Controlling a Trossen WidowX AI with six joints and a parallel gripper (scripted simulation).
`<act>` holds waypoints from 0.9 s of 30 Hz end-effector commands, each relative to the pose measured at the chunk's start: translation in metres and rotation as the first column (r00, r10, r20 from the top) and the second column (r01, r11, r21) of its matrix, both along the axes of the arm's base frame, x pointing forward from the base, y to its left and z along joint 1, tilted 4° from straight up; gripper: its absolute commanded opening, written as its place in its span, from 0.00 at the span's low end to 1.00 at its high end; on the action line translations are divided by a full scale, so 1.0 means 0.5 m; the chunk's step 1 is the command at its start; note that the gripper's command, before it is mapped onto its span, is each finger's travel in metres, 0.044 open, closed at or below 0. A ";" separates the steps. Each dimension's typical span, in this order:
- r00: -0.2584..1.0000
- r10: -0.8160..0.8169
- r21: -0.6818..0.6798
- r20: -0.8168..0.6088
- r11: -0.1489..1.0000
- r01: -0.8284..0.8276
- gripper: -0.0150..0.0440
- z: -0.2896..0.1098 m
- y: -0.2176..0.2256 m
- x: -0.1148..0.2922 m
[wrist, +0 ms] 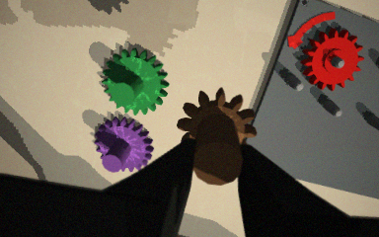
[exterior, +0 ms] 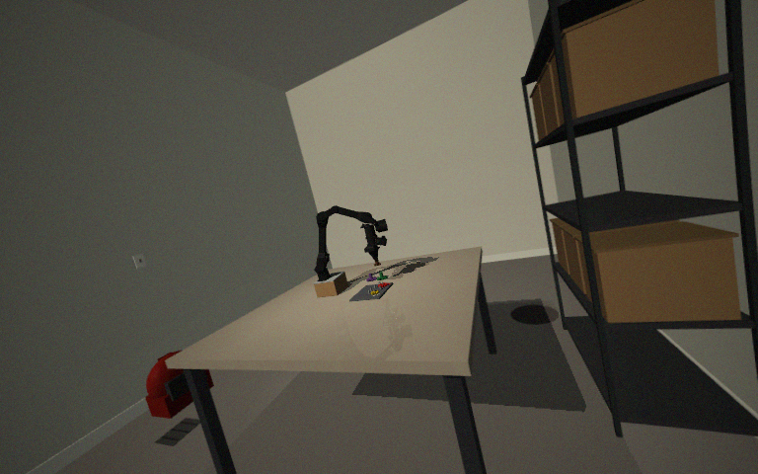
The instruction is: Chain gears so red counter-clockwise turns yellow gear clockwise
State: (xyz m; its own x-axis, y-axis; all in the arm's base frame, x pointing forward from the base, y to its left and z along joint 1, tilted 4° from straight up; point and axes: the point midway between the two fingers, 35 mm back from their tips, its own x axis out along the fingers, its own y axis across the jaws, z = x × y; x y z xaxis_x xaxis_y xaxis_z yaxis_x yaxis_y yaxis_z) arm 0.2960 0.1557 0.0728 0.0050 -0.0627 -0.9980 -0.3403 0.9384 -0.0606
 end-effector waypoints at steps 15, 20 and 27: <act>1.000 -0.004 0.007 0.019 1.000 0.004 0.25 0.067 -0.014 -0.001; 1.000 -0.004 0.006 0.020 1.000 0.004 0.25 0.050 -0.036 0.010; 1.000 -0.004 0.005 0.021 1.000 0.004 0.25 0.026 -0.068 0.024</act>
